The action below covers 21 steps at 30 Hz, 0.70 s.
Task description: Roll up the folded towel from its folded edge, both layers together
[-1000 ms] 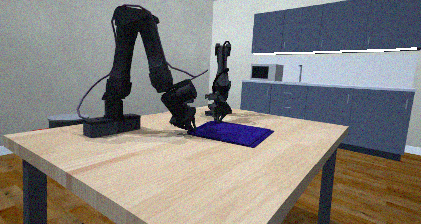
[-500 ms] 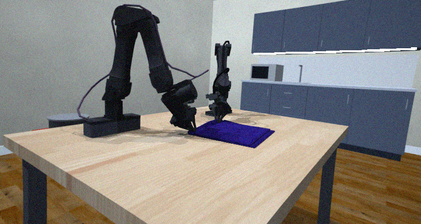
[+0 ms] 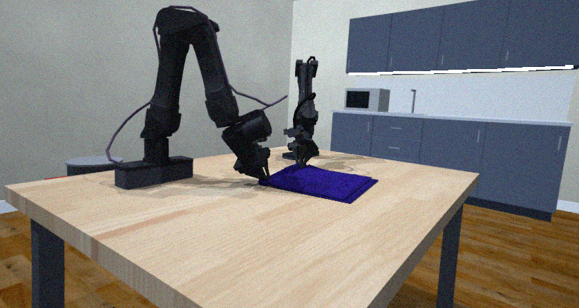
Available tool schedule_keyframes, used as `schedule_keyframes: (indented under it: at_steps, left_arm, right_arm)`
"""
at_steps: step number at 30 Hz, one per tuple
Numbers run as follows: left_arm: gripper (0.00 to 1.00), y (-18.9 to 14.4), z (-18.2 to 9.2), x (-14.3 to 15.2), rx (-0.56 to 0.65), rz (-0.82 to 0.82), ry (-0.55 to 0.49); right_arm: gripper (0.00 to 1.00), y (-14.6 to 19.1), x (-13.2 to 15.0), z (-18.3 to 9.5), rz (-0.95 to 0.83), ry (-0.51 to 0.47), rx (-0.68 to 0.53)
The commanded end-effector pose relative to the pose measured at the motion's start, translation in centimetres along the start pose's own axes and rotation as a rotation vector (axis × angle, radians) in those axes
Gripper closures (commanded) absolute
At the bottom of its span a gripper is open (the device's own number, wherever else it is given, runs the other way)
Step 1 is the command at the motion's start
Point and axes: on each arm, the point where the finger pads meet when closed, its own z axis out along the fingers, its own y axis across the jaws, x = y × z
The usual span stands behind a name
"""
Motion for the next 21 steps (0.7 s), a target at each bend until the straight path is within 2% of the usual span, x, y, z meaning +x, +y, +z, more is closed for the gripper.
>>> schedule_keyframes:
  at_steps: [1, 11, 21]
  left_arm:
    - [0.92, 0.1, -0.5, 0.3, 0.016, -0.007, 0.031]
    - [0.93, 0.1, -0.6, 0.2, 0.016, -0.007, 0.031]
    - [0.93, -1.4, -1.0, -0.1, 0.016, -0.007, 0.031]
  right_arm:
    - [0.89, -0.7, -0.2, -0.7, 0.003, 0.006, 0.006]
    - [0.89, -0.6, -0.3, -0.9, 0.003, 0.006, 0.006]
    - [0.89, 0.8, -0.5, -1.2, 0.003, 0.006, 0.006]
